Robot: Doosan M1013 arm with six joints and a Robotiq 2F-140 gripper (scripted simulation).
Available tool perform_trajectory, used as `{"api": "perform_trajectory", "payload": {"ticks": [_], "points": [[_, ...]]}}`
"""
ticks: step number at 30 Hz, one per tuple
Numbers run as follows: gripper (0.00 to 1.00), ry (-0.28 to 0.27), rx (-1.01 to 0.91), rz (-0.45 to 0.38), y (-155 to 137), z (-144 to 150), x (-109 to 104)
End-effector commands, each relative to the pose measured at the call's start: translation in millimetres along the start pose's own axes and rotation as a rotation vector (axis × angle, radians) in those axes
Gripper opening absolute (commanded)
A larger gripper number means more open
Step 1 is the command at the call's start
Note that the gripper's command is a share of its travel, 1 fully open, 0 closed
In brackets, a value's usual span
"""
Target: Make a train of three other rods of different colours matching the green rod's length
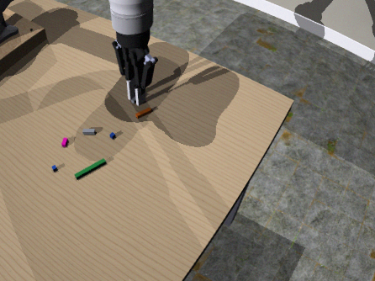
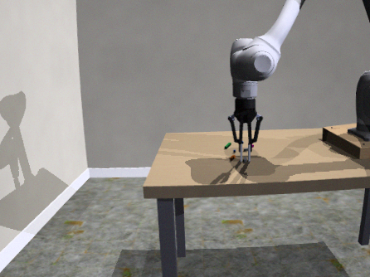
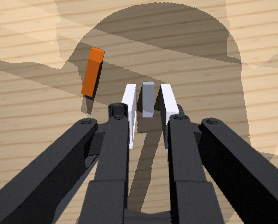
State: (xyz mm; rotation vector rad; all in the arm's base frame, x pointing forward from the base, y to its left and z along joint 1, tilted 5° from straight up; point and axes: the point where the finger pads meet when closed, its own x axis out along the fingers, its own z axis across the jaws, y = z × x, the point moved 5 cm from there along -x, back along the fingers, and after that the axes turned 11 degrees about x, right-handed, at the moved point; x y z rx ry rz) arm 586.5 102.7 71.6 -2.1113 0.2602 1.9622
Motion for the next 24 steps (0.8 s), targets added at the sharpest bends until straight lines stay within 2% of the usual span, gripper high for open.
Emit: {"api": "perform_trajectory", "payload": {"ticks": [1, 13, 14, 24], "points": [[0.15, 0.0, 0.0, 0.0, 0.0, 0.0, -0.1], [0.15, 0.0, 0.0, 0.0, 0.0, 0.0, -0.1], [0.03, 0.0, 0.0, 0.0, 0.0, 0.0, -0.1], [0.03, 0.0, 0.0, 0.0, 0.0, 0.0, -0.1]]}}
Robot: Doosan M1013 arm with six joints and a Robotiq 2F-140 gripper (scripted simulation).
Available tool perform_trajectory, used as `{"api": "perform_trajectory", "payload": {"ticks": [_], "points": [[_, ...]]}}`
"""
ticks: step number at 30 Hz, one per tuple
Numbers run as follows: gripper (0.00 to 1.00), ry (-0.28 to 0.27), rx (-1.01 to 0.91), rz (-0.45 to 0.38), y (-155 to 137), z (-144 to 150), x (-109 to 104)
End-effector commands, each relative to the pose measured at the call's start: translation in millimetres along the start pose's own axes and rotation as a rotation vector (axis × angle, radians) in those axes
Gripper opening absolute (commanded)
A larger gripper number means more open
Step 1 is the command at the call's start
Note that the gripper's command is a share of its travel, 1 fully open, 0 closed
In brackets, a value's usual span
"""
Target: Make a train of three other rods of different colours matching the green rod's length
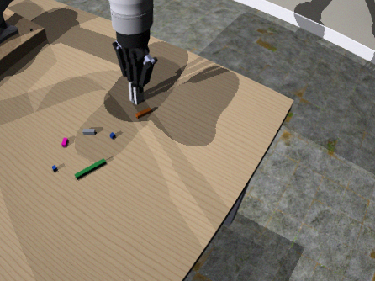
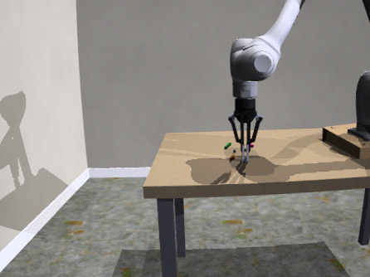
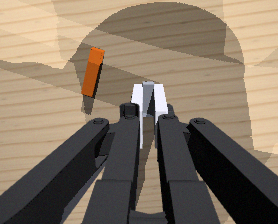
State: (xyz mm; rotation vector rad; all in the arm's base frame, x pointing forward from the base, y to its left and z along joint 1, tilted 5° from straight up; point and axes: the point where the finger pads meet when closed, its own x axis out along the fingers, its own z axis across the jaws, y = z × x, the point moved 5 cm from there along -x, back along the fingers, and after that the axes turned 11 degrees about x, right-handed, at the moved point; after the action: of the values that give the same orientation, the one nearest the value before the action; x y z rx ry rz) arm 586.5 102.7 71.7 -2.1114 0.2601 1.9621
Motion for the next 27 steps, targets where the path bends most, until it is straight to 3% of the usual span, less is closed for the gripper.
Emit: {"api": "perform_trajectory", "payload": {"ticks": [1, 27], "points": [[0.03, 0.0, 0.0, 0.0, 0.0, 0.0, 0.0], [0.03, 0.0, 0.0, 0.0, 0.0, 0.0, -3.3]]}}
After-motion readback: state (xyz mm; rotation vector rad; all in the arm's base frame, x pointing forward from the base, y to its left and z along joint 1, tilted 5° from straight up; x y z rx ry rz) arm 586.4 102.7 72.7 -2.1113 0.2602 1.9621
